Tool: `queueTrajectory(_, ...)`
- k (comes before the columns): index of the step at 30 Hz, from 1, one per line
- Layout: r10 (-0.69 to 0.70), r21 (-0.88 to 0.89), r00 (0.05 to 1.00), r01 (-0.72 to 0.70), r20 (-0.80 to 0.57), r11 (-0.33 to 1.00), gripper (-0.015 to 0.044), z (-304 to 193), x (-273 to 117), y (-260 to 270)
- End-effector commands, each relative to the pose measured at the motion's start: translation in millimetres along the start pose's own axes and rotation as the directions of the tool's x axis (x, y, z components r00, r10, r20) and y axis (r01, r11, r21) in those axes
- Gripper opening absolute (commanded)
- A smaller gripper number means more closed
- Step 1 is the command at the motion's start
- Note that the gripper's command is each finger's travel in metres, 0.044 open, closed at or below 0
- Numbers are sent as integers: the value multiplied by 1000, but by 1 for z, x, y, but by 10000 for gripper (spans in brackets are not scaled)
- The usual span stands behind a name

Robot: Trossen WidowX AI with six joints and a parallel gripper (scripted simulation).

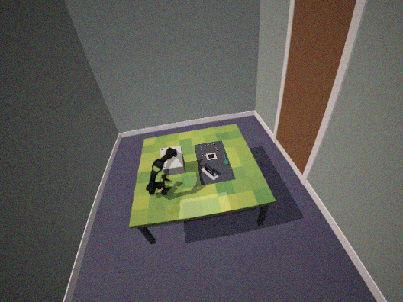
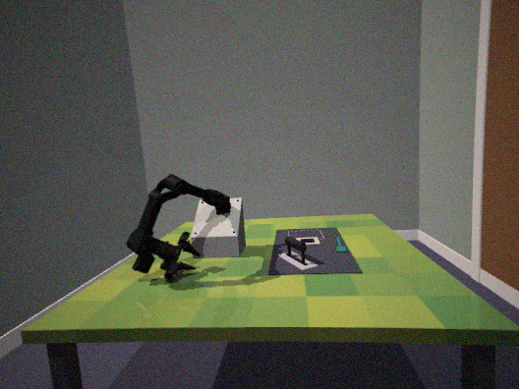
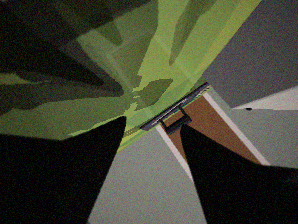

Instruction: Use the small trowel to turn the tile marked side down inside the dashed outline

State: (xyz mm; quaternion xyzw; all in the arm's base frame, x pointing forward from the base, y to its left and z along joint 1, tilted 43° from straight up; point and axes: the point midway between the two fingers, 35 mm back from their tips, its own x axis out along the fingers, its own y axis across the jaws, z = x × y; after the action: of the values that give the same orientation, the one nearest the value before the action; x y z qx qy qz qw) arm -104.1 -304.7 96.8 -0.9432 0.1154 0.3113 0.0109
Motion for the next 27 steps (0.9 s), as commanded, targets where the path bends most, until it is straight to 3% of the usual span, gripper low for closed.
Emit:
queueTrajectory(1, -28, -48, 999, 30, 33, 998, 270, -6, 7, -1)
queueTrajectory(16, -132, -234, 973, 176, 190, 956, 270, -27, 41, -3)
queueTrajectory(27, -219, -422, 930, 332, 295, 844, 270, -51, 80, -9)
